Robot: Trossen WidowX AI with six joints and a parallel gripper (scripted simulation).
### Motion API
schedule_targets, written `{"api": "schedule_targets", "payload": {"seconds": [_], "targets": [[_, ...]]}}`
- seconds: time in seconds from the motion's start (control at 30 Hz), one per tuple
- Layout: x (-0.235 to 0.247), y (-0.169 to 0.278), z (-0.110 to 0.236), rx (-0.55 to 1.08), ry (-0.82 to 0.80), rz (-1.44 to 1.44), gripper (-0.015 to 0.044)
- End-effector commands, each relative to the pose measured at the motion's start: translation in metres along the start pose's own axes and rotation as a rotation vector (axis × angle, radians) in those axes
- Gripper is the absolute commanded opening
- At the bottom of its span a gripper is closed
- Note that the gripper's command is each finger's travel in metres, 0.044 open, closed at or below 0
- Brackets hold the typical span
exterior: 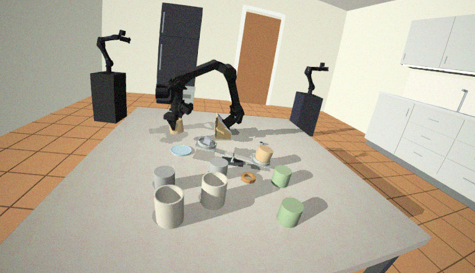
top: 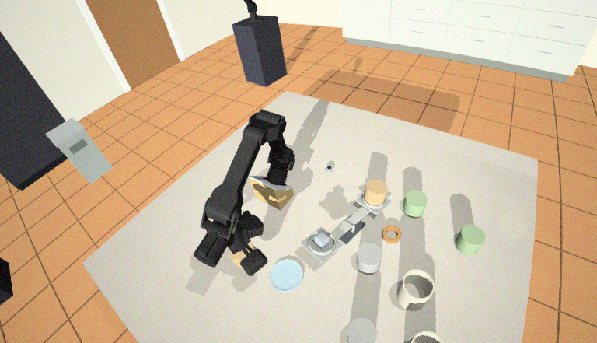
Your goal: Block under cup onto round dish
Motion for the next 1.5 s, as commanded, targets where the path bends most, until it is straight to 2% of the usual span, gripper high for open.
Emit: {"api": "schedule_targets", "payload": {"seconds": [0.0,0.2,0.77,1.3,1.33,1.4,1.47], "targets": [[-0.001,0.001,-0.006,0.012,-0.001,0.013,0.0],[-0.001,0.001,-0.034,0.011,-0.001,0.013,0.0],[-0.001,0.001,-0.055,0.011,0.0,0.013,0.0],[-0.001,0.002,-0.047,0.012,-0.002,0.014,0.042],[-0.001,0.002,-0.039,0.012,-0.002,0.014,0.044],[-0.002,0.001,-0.009,0.012,-0.001,0.013,0.044],[-0.001,0.001,0.003,0.012,-0.001,0.012,0.044]]}}
Point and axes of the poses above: the point midway between the two fingers, 35 mm back from their tips, its own z axis back along the fingers, its own x axis across the jaws, y = z × x, the point moved 7 cm from there along z, back along the fingers, and after that the axes turned 7 degrees about z, right-handed, at the moved point
